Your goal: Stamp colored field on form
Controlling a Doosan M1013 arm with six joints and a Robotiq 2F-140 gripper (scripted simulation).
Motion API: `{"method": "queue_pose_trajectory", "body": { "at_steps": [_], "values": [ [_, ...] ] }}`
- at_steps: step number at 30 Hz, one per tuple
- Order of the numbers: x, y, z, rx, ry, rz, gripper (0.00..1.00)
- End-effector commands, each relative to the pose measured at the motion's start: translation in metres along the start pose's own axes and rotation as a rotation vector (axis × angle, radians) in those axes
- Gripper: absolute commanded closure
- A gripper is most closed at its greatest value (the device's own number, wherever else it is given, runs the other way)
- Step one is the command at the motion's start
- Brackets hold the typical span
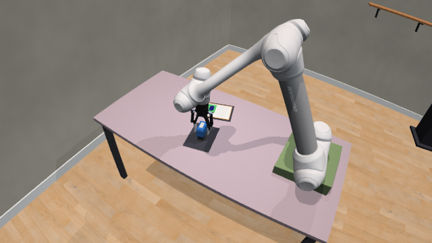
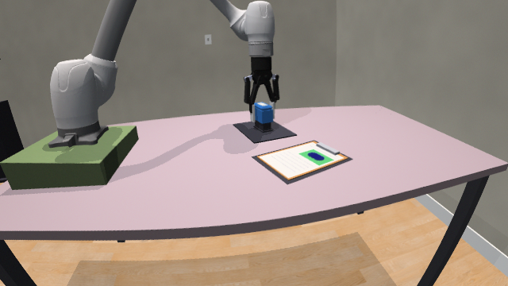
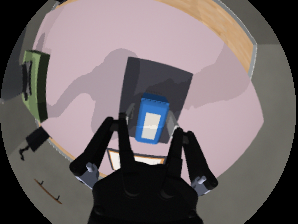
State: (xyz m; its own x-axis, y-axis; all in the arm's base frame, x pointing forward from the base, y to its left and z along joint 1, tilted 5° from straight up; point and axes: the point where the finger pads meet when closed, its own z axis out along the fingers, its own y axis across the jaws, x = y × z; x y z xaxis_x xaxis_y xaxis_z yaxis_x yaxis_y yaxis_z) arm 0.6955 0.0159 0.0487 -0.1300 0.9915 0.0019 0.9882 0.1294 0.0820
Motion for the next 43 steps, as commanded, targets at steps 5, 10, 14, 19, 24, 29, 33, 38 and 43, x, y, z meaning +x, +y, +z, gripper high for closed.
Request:
{"method": "queue_pose_trajectory", "body": {
  "at_steps": [5,10,14,19,24,29,33,38,43],
  "values": [
    [0.0,0.0,-0.001,0.0,0.0,0.0,0.49],
    [0.0,0.0,-0.035,0.0,0.0,0.0,0.49],
    [0.0,0.0,-0.077,0.0,0.0,0.0,0.49],
    [0.0,0.0,-0.09,0.0,0.0,0.0,0.49],
    [0.0,0.0,-0.09,0.0,0.0,0.0,0.49],
    [0.0,0.0,-0.09,0.0,0.0,0.0,0.49],
    [0.0,0.0,-0.09,0.0,0.0,0.0,0.49],
    [0.0,0.0,-0.09,0.0,0.0,0.0,0.49],
    [0.0,0.0,-0.09,0.0,0.0,0.0,0.49]
  ]
}}
